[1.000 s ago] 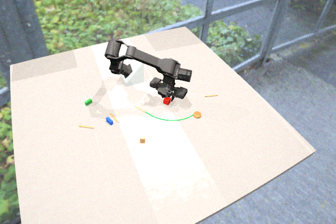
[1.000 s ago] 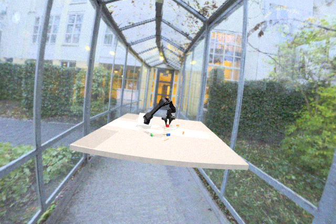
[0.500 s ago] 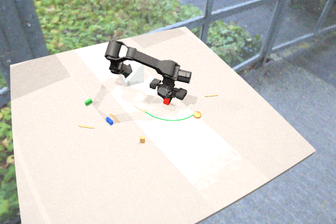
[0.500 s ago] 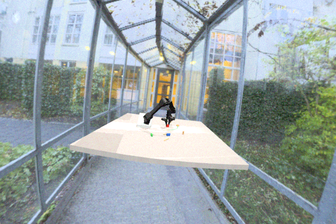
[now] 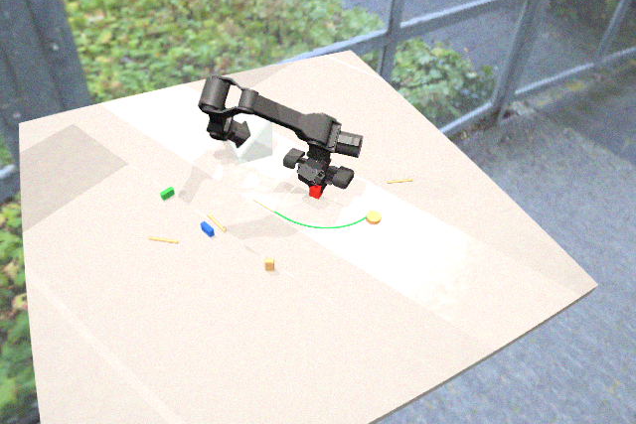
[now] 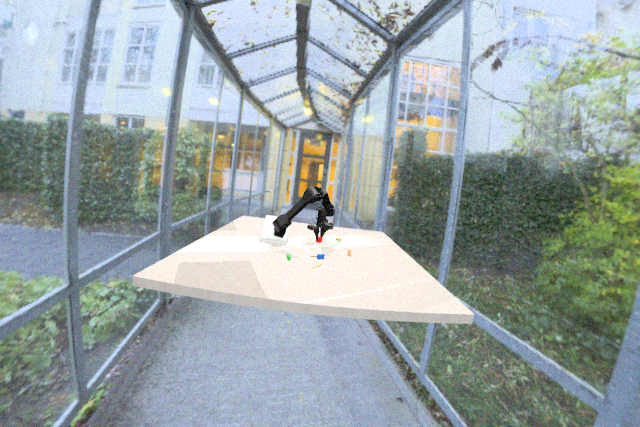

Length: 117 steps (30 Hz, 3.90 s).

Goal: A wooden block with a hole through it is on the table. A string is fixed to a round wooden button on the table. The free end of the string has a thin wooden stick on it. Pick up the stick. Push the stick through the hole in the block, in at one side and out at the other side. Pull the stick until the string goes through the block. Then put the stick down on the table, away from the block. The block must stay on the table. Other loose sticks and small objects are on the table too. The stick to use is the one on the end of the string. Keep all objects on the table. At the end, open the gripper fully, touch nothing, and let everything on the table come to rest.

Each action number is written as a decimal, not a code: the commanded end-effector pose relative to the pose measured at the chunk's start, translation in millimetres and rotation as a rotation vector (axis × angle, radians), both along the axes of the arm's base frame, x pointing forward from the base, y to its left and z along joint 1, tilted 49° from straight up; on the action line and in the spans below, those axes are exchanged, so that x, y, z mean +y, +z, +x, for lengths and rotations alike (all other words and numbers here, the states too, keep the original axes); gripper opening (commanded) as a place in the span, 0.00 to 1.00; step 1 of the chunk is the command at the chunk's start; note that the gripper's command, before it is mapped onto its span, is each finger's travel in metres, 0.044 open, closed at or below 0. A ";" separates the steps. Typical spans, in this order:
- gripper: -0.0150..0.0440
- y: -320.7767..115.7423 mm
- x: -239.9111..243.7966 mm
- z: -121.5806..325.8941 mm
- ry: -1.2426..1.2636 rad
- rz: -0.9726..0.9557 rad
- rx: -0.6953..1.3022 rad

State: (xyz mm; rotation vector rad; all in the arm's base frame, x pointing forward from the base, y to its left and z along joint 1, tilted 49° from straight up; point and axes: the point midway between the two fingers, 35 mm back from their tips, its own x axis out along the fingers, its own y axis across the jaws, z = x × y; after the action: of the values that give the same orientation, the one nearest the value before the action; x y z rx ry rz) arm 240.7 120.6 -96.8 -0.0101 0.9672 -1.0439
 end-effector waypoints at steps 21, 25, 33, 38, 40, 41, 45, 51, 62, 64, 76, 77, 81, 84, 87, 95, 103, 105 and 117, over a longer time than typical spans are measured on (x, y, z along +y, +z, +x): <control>0.25 9.2 10.3 -2.0 -0.003 0.005 0.001; 0.25 10.8 7.3 1.0 -0.039 0.058 0.045; 0.25 13.7 2.0 6.7 -0.099 0.156 0.120; 0.25 15.8 -2.8 11.5 -0.146 0.238 0.179; 0.25 16.1 -3.4 12.2 -0.152 0.249 0.186; 0.25 16.2 -3.4 12.2 -0.152 0.250 0.187; 0.25 16.2 -3.4 12.2 -0.152 0.250 0.187; 0.25 16.6 -6.9 14.9 -0.182 0.294 0.225; 0.25 18.0 -12.4 19.7 -0.229 0.376 0.283; 0.25 18.1 -13.6 20.6 -0.241 0.392 0.297; 0.25 19.9 -23.3 28.4 -0.332 0.538 0.414; 0.25 20.0 -24.1 29.0 -0.341 0.552 0.426; 0.25 20.5 -27.3 31.6 -0.374 0.605 0.466; 0.25 21.2 -29.8 33.7 -0.398 0.646 0.495; 0.34 21.4 -28.3 31.7 -0.382 0.616 0.472; 0.66 30.4 -24.3 35.6 -0.382 0.617 0.473; 0.66 79.2 -5.1 50.0 -0.382 0.620 0.477; 0.66 79.2 -5.1 50.0 -0.382 0.620 0.477; 0.70 77.8 -5.9 49.7 -0.361 0.615 0.485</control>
State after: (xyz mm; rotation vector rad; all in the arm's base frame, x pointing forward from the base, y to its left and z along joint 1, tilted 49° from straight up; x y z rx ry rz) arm 290.8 114.7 -18.5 0.4671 1.7474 -1.0637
